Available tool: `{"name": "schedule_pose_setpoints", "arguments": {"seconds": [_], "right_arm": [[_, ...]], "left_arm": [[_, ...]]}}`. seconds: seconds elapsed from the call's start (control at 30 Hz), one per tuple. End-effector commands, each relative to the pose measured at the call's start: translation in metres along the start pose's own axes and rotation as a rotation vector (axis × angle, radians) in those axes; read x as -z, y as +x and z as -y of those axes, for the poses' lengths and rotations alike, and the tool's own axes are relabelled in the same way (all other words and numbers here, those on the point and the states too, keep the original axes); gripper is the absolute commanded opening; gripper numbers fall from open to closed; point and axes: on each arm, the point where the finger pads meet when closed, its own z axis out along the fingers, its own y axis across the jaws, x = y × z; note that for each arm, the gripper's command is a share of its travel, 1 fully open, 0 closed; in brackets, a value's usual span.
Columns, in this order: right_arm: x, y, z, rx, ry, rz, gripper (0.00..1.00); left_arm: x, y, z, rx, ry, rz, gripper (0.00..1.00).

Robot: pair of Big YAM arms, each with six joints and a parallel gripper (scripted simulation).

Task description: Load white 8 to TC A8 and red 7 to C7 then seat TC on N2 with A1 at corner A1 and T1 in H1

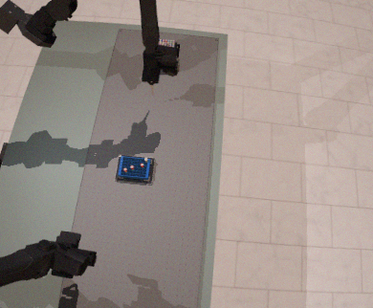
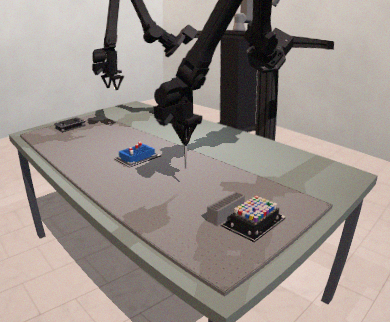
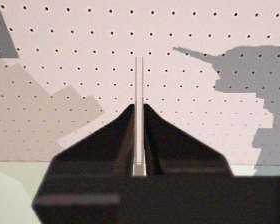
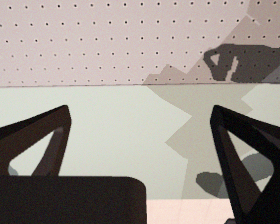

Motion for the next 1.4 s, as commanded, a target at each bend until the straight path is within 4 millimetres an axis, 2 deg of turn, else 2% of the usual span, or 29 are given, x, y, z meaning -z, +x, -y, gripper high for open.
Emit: {"name": "schedule_pose_setpoints", "arguments": {"seconds": [0.0, 1.37], "right_arm": [[0.002, -0.005, 0.001, 0.014, -0.001, 0.005, 1.0], [0.002, -0.005, 0.001, 0.014, -0.001, 0.005, 1.0]], "left_arm": [[0.003, 0.001, -0.015, -0.003, -0.009, -0.003, 0.07], [0.006, -0.003, -0.077, -0.002, -0.01, 0.0, 0.07]]}}
